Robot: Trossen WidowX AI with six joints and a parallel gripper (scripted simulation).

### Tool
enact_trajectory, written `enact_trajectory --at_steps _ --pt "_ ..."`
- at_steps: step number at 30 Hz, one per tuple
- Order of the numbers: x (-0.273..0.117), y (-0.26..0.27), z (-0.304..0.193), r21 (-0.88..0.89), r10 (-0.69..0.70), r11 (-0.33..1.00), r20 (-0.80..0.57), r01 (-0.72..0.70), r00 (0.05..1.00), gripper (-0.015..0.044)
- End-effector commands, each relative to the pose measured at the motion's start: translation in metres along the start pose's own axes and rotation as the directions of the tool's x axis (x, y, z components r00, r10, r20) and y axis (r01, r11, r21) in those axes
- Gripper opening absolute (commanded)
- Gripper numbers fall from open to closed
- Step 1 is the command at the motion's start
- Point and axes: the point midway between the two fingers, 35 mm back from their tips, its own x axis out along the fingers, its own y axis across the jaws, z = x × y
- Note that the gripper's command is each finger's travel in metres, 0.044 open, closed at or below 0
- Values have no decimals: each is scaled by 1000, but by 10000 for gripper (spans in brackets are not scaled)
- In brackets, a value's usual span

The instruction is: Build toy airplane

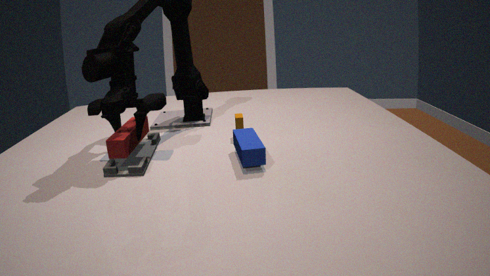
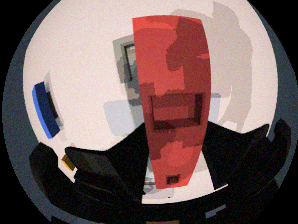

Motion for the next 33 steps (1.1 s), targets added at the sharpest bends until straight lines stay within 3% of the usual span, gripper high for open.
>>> enact_trajectory --at_steps 1,10,15,20,33 --pt "8 1 -2 -4 6 1000 -9 -6 1000 196" --pt "15 1 -2 -4 6 1000 -9 -6 1000 196" --pt "13 1 -1 0 2 1000 -5 -2 1000 162" --pt "13 1 -1 0 2 1000 -5 -2 1000 31" --pt "13 1 -1 0 2 1000 -5 -2 1000 372"
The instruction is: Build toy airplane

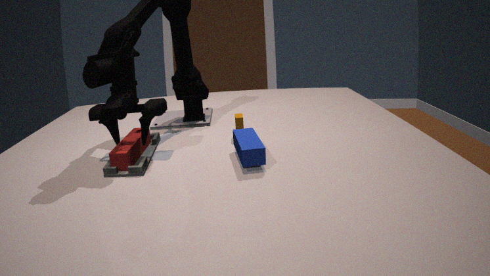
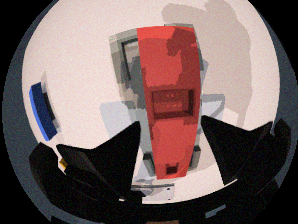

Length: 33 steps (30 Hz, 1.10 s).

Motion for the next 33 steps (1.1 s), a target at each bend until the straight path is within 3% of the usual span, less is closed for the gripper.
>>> enact_trajectory --at_steps 1,3,9,17,22,25,29,33 --pt "0 0 0 0 -2 1000 1 2 1000 399" --pt "0 0 0 0 -2 1000 1 2 1000 440" --pt "-8 -1 2 -1 -1 1000 1 1 1000 440" --pt "-103 -1 1 -3 2 1000 -2 -2 1000 440" --pt "-105 -2 4 -17 2 1000 -2 -2 1000 440" --pt "-105 -3 6 -154 2 988 -2 -2 1000 440" --pt "-105 -3 6 -167 2 986 -2 -3 1000 440" --pt "-103 30 23 -166 1 986 -3 -2 1000 440"
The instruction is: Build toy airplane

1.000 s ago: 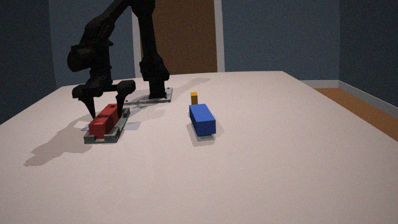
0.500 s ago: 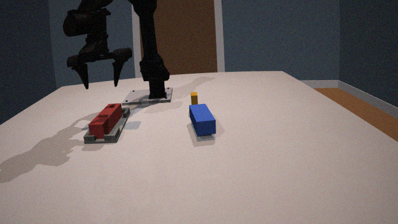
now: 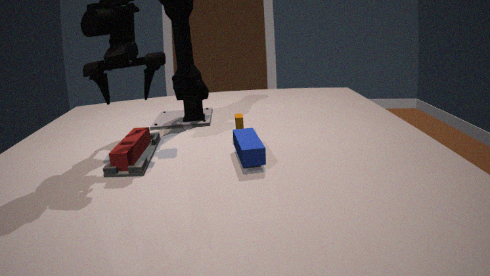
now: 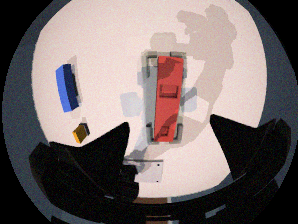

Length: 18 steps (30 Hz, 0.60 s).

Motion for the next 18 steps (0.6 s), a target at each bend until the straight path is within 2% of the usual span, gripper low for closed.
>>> enact_trajectory --at_steps 1,8,14,18 --pt "4 34 23 -21 3 1000 -4 -3 1000 440" --pt "11 141 61 -19 6 1000 0 -6 1000 440" --pt "14 244 65 -22 30 999 5 -30 1000 440" --pt "14 256 63 -22 32 999 5 -32 999 440"
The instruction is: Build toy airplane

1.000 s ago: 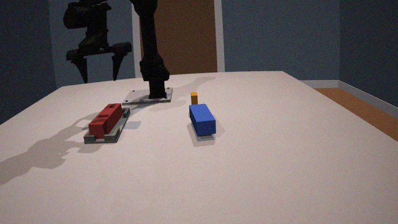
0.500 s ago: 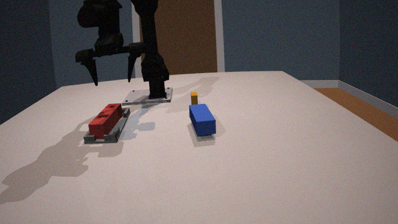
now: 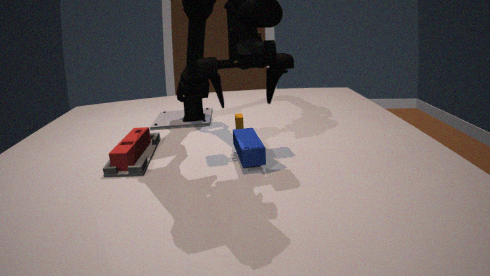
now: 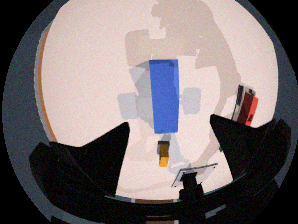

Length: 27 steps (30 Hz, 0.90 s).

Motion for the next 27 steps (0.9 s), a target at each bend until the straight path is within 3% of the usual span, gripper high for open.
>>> enact_trajectory --at_steps 1,4,8,27 --pt "1 -1 3 33 -1 999 1 1 1000 440" --pt "3 -1 3 33 -1 999 1 1 1000 440" --pt "34 -1 3 33 -1 999 1 1 1000 440" --pt "65 0 4 33 -1 999 1 1 1000 440"
